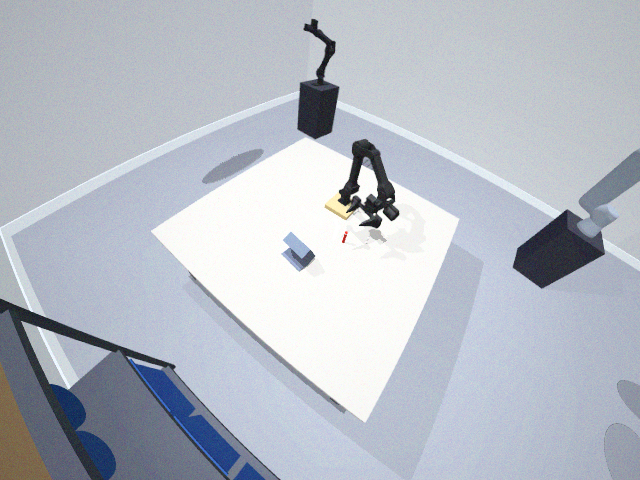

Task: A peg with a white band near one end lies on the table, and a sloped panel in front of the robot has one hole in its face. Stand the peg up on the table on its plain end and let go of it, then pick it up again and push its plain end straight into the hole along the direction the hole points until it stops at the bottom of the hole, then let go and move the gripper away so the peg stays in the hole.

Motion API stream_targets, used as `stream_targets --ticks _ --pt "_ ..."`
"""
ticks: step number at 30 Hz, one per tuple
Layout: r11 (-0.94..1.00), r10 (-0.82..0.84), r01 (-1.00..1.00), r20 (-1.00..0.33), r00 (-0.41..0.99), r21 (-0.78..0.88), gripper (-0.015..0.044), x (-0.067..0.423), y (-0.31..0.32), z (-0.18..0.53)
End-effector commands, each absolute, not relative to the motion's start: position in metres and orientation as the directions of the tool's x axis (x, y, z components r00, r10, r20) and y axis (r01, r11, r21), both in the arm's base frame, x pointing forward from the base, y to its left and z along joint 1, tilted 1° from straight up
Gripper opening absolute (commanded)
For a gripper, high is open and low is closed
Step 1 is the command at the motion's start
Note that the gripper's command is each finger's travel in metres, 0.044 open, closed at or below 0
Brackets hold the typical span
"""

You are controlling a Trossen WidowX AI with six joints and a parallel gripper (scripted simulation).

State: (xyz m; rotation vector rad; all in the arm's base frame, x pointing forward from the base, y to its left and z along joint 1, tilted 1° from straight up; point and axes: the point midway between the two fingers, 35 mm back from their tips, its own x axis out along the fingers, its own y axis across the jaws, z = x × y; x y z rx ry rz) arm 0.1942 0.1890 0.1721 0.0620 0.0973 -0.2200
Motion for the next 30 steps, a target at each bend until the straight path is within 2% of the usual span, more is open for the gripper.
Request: stream_targets --ticks 1,7,17,30 --pt "0.974 -0.215 0.221 -0.102 0.971 0.047 0.0440 0.192 0.178 0.206" --pt "0.973 -0.224 0.230 -0.121 0.967 0.037 0.0440 0.194 0.177 0.204" --pt "0.944 -0.328 0.315 -0.397 0.857 -0.099 0.0440 0.210 0.166 0.175" --pt "0.927 -0.362 0.311 -0.712 0.601 -0.210 0.0440 0.218 0.157 0.144"
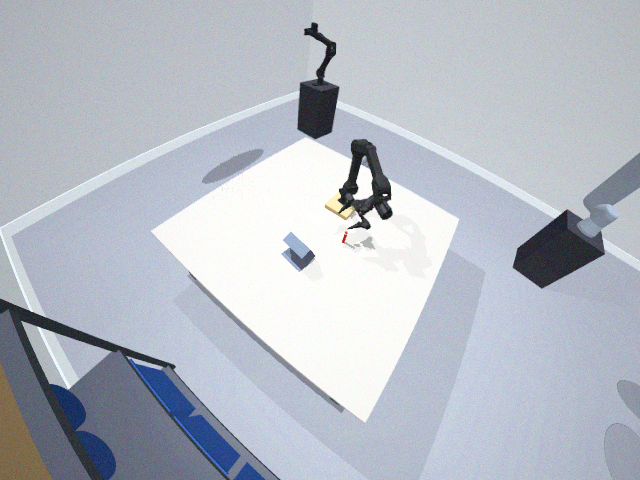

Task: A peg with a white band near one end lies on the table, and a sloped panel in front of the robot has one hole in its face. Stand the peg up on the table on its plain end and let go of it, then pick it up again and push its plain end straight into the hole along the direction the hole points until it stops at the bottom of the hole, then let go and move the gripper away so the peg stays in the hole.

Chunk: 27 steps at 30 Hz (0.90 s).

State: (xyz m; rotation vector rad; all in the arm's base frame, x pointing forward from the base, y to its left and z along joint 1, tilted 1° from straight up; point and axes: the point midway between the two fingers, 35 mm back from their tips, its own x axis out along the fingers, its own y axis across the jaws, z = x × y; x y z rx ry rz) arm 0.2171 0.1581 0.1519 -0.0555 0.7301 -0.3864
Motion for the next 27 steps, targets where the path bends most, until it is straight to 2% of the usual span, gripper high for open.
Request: stream_targets --ticks 1,15,23,27 --pt "0.928 -0.359 0.306 -0.732 0.579 -0.213 0.0440 0.219 0.157 0.142" --pt "0.963 -0.197 0.228 -0.954 0.224 -0.145 0.0440 0.220 0.162 0.126" --pt "0.981 -0.016 0.196 -0.999 0.040 -0.008 0.0440 0.223 0.172 0.130" --pt "0.981 0.021 0.193 -1.000 0.012 0.023 0.0440 0.224 0.174 0.132"
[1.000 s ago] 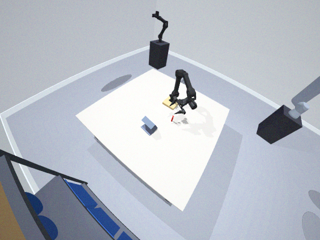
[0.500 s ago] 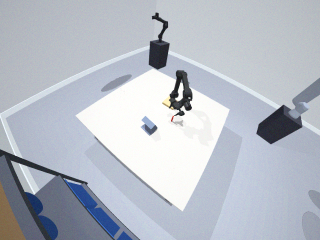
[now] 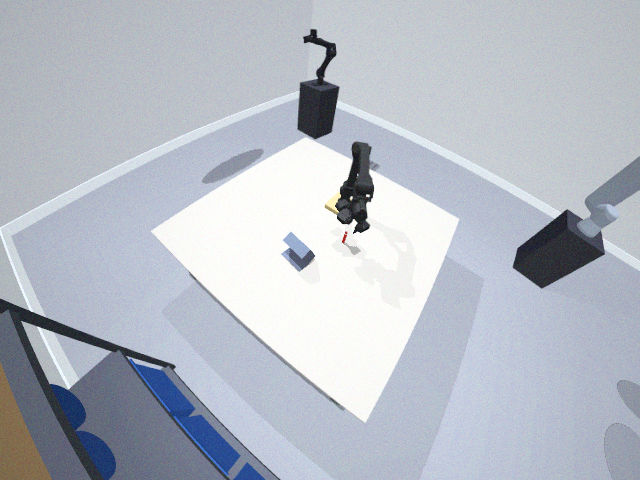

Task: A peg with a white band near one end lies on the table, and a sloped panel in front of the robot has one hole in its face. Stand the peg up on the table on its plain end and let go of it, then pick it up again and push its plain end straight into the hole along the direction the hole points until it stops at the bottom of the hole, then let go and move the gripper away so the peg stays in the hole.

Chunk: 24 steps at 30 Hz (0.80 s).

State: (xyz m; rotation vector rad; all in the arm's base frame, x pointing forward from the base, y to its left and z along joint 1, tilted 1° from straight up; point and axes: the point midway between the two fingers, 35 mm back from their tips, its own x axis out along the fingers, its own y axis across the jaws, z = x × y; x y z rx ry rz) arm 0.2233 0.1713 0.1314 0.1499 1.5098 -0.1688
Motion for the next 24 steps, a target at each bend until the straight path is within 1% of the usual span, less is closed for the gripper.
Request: stream_targets --ticks 1,9,16,24 --pt "0.981 0.021 0.193 -1.000 0.012 0.023 0.0440 0.224 0.174 0.132" --pt "0.982 0.021 0.189 -1.000 0.012 0.023 0.0440 0.224 0.174 0.131" --pt "0.998 0.021 0.065 -1.000 0.012 0.022 0.0440 0.224 0.174 0.113" --pt "0.998 0.021 0.061 -1.000 0.012 0.022 0.0440 0.224 0.174 0.109"
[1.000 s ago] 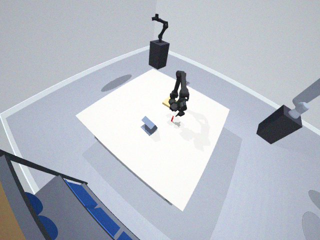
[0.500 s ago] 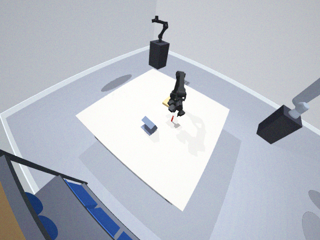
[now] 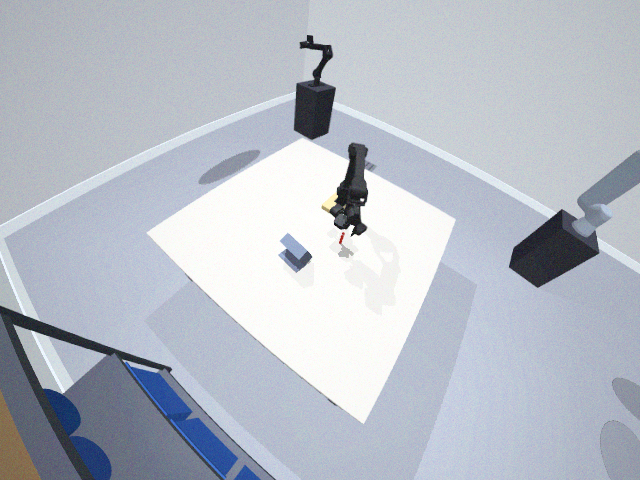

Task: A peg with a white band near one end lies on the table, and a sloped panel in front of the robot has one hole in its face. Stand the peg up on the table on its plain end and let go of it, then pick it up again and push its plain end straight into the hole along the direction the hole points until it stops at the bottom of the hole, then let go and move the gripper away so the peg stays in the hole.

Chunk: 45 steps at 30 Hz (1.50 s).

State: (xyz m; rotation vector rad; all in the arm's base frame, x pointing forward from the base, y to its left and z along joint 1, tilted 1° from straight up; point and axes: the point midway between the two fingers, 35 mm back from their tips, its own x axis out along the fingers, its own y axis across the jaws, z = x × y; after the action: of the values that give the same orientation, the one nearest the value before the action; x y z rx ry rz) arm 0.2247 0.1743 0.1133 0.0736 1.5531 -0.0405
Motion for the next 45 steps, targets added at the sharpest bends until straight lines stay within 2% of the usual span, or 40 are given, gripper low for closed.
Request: stream_targets --ticks 1,42,45 --pt "0.998 0.021 0.061 -1.000 0.012 0.022 0.0440 0.224 0.175 0.108" --pt "0.998 0.021 0.061 -1.000 0.012 0.022 0.0440 0.224 0.175 0.049" --pt "0.997 0.021 0.067 -1.000 0.019 0.023 0.0361 0.226 0.175 0.052"
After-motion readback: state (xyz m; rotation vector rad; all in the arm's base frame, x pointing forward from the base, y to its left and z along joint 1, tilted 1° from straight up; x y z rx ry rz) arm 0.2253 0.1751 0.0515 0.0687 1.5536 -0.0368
